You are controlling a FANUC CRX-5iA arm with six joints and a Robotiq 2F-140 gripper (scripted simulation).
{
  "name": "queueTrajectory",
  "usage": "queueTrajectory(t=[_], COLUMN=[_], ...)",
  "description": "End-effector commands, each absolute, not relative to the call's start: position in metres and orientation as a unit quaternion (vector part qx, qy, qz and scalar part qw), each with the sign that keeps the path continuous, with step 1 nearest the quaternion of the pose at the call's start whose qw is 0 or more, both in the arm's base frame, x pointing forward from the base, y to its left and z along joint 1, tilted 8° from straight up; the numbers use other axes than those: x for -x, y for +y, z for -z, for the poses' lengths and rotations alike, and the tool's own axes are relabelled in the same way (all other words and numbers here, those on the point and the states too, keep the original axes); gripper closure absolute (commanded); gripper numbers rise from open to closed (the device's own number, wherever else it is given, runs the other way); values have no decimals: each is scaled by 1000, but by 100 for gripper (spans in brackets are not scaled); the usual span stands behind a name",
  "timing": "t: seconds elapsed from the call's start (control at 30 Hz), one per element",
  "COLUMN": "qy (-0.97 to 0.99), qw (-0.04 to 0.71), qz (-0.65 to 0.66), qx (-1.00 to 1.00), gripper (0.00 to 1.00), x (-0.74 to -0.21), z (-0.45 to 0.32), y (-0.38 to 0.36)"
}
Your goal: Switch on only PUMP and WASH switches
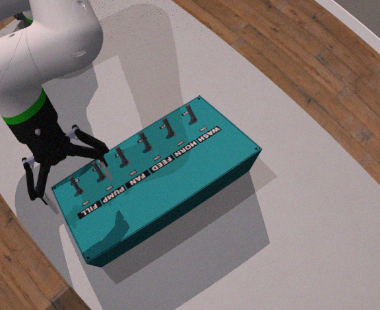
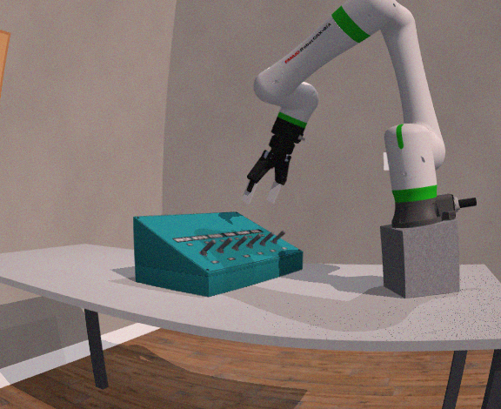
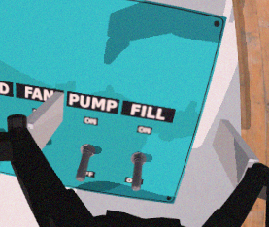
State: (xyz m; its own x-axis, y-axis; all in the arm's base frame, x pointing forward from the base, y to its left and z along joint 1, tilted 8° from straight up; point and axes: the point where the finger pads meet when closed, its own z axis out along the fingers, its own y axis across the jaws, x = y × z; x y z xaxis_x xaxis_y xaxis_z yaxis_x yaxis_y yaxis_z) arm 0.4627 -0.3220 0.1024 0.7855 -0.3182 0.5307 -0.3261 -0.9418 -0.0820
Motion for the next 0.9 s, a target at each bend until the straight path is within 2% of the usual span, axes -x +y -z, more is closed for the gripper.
queueTrajectory(t=[0.0,0.87], qy=[-170,-170], qw=[6,6], qz=[-280,-280], qx=[-945,-945], gripper=[0,0], x=[-460,-459], z=[-102,-101], y=[-329,-335])
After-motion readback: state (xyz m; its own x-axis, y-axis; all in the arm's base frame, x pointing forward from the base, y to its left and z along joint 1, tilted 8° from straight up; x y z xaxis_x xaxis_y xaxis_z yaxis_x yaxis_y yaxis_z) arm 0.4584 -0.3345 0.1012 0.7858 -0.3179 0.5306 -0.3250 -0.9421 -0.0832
